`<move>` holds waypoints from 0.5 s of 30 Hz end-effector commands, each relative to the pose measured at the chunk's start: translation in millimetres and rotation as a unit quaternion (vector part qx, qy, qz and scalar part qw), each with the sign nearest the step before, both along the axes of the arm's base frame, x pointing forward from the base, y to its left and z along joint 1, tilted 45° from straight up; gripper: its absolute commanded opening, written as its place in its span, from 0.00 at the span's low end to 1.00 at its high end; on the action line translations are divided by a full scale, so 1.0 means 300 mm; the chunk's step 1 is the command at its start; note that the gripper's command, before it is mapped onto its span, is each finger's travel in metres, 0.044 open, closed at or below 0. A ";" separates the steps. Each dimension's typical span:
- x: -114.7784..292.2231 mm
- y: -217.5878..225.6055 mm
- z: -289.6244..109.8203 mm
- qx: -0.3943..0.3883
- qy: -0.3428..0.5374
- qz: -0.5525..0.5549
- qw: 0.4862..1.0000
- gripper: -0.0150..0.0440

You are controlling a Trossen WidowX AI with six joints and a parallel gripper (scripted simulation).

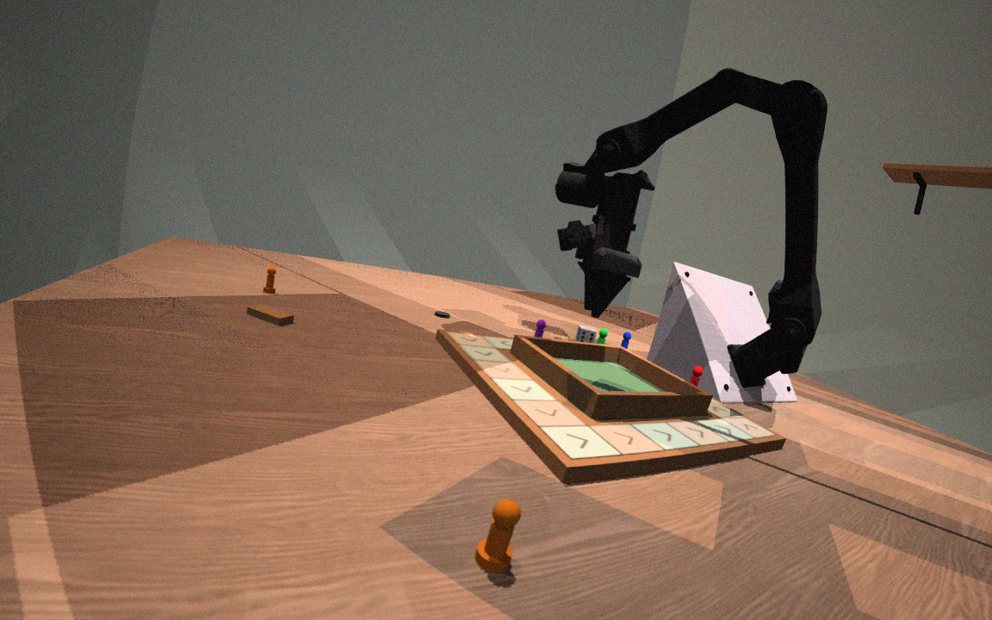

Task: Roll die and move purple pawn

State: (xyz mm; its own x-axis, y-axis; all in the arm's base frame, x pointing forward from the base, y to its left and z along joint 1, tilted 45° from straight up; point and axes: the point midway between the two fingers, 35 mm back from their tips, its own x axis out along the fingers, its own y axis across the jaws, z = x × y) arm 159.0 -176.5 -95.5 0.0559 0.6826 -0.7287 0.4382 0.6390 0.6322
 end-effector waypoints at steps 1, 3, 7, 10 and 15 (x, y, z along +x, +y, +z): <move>0.001 0.021 -0.018 0.003 0.000 -0.003 1.000 0.72; 0.001 0.023 -0.021 0.003 0.000 -0.003 1.000 0.72; 0.002 0.037 -0.037 0.003 0.000 -0.003 1.000 0.72; 0.003 0.048 -0.049 0.003 0.000 -0.003 1.000 0.72; 0.004 0.067 -0.068 0.003 0.000 -0.003 1.000 0.72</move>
State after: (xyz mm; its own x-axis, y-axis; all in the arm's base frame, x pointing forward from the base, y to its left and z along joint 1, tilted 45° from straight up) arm 160.0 -162.0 -111.4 0.0571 0.6829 -0.7283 0.4378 0.6385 0.6330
